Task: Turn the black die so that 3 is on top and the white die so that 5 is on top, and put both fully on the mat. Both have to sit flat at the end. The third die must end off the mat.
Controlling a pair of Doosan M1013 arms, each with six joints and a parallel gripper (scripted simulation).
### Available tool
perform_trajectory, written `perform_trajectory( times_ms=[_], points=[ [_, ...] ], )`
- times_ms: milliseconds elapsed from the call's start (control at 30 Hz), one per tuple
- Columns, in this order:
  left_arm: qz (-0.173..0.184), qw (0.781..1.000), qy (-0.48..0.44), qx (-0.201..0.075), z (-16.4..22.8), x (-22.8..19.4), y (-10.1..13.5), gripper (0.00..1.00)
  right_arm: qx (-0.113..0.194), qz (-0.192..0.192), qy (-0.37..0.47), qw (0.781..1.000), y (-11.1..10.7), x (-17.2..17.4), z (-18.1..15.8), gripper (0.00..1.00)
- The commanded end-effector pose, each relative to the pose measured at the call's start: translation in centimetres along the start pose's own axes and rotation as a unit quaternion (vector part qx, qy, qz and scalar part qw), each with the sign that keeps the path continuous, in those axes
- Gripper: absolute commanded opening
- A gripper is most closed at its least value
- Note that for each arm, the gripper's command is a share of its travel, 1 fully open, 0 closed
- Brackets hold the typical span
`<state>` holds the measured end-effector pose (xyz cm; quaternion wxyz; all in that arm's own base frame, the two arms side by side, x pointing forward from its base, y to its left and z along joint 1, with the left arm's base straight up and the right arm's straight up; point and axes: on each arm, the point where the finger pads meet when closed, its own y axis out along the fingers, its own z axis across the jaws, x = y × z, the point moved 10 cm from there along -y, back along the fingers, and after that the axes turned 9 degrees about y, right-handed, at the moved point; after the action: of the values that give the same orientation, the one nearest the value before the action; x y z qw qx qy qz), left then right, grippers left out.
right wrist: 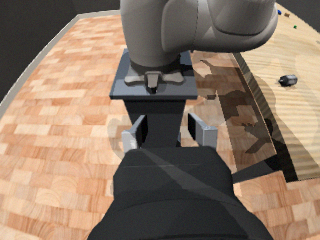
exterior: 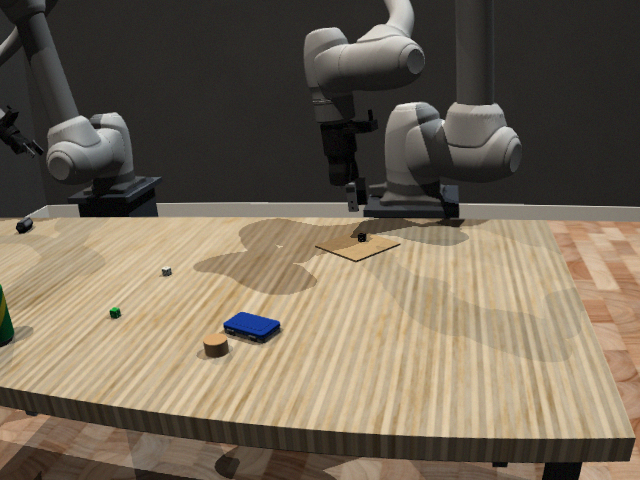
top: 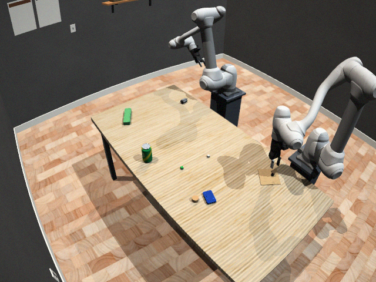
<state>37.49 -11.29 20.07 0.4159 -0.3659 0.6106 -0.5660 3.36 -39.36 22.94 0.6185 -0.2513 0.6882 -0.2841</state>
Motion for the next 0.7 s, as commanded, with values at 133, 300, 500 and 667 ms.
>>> perform_trajectory(
  times_ms=[133,300,500,667],
  points=[
    [-0.047,0.999,0.000,0.007,-0.28,-1.38,0.01,1.00,-0.001,-0.004,-0.001,1.000,-0.04,0.05,-0.21,1.00],
    [-0.047,0.999,0.000,0.007,-0.28,-1.38,0.01,1.00,-0.001,-0.004,-0.001,1.000,-0.04,0.05,-0.21,1.00],
    [-0.047,0.999,0.000,0.007,-0.28,-1.38,0.01,1.00,-0.001,-0.004,-0.001,1.000,-0.04,0.05,-0.21,1.00],
    [-0.047,0.999,0.000,0.007,-0.27,-1.38,0.00,1.00,-0.001,-0.004,-0.001,1.000,-0.04,0.05,-0.21,1.00]
  ],
)
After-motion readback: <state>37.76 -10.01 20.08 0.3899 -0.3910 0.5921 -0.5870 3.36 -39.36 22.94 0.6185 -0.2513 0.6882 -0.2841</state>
